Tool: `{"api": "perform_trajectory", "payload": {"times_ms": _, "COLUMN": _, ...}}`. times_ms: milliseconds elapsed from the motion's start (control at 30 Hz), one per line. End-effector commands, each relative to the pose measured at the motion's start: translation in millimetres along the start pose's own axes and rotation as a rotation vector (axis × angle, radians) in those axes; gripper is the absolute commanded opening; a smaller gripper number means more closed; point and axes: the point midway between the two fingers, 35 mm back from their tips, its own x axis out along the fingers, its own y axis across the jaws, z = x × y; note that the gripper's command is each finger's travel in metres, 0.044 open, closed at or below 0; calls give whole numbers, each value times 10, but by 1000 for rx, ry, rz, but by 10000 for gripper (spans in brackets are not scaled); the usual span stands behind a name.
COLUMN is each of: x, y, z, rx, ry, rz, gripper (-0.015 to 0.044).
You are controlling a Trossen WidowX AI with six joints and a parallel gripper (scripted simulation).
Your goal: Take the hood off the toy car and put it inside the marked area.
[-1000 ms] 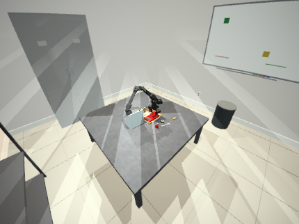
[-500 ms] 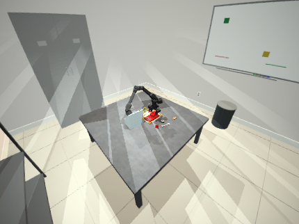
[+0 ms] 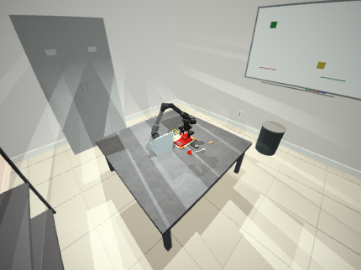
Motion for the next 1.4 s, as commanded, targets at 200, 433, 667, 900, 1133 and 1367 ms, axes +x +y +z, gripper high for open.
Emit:
{"api": "perform_trajectory", "payload": {"times_ms": 200, "x": -204, "y": -12, "z": 10, "rx": -4, "ry": 0, "rz": -6, "gripper": 0}}
{"api": "perform_trajectory", "payload": {"times_ms": 433, "x": -503, "y": -8, "z": 2, "rx": -4, "ry": 1, "rz": -6, "gripper": 0}}
{"api": "perform_trajectory", "payload": {"times_ms": 667, "x": -446, "y": 134, "z": 38, "rx": 3, "ry": -3, "rz": -7, "gripper": 0}}
{"api": "perform_trajectory", "payload": {"times_ms": 900, "x": -469, "y": 432, "z": 88, "rx": 4, "ry": -1, "rz": -15, "gripper": 0}}
{"api": "perform_trajectory", "payload": {"times_ms": 1133, "x": -484, "y": 733, "z": 110, "rx": 4, "ry": -1, "rz": -20, "gripper": 0}}
{"api": "perform_trajectory", "payload": {"times_ms": 1367, "x": -493, "y": 1033, "z": 105, "rx": 3, "ry": -1, "rz": -21, "gripper": 0}}
